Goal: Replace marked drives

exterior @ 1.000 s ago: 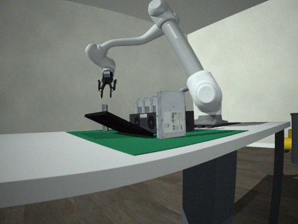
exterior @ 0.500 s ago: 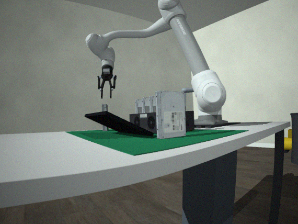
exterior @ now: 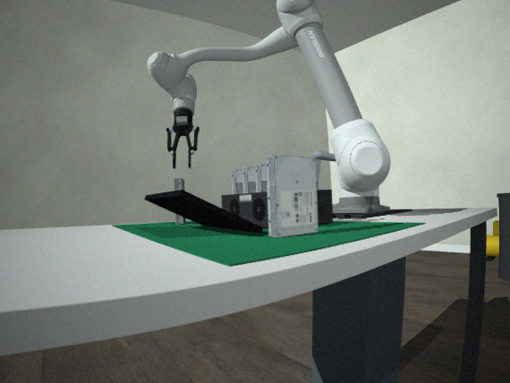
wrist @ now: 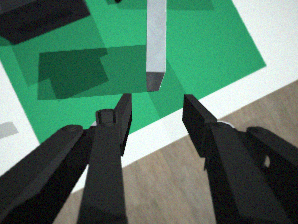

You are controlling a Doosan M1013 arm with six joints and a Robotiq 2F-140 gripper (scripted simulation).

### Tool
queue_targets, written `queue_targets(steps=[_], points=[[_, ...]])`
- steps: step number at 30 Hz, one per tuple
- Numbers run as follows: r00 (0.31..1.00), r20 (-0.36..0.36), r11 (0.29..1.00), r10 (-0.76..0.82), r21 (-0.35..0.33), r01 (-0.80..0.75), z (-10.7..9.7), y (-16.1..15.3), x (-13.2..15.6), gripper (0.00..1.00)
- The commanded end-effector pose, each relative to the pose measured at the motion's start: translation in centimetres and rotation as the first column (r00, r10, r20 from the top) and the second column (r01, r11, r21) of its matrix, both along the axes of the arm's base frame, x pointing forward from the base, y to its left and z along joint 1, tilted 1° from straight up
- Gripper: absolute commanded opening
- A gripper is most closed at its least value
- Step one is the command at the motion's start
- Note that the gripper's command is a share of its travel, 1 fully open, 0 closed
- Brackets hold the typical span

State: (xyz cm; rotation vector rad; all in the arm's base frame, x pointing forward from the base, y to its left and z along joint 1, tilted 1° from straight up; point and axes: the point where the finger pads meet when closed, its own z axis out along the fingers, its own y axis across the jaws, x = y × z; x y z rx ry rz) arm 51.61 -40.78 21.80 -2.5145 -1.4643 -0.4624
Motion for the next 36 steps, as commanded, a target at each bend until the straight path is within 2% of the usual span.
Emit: queue_targets(steps=[1,11,13,18,23,24,36], points=[[1.0,-0.019,1.0,0.0,-0.03,-0.001,0.01,0.04,-0.01,0.4],[0.99,-0.141,0.971,-0.014,-0.24,-0.02,-0.04,0.05,-0.07,0.4],[0.99,-0.141,0.971,-0.014,-0.24,-0.02,-0.04,0.05,-0.07,0.4],[0.984,-0.175,0.95,-0.024,-0.31,-0.031,0.06,0.0,0.01,0.4],[0.983,-0.181,0.945,-0.027,-0.325,-0.034,0.11,-0.02,0.04,0.4],[0.983,-0.181,0.945,-0.027,-0.325,-0.034,0.11,-0.02,0.04,0.1],[0.983,-0.181,0.945,-0.027,-0.325,-0.034,0.11,-0.02,0.04,0.1]])
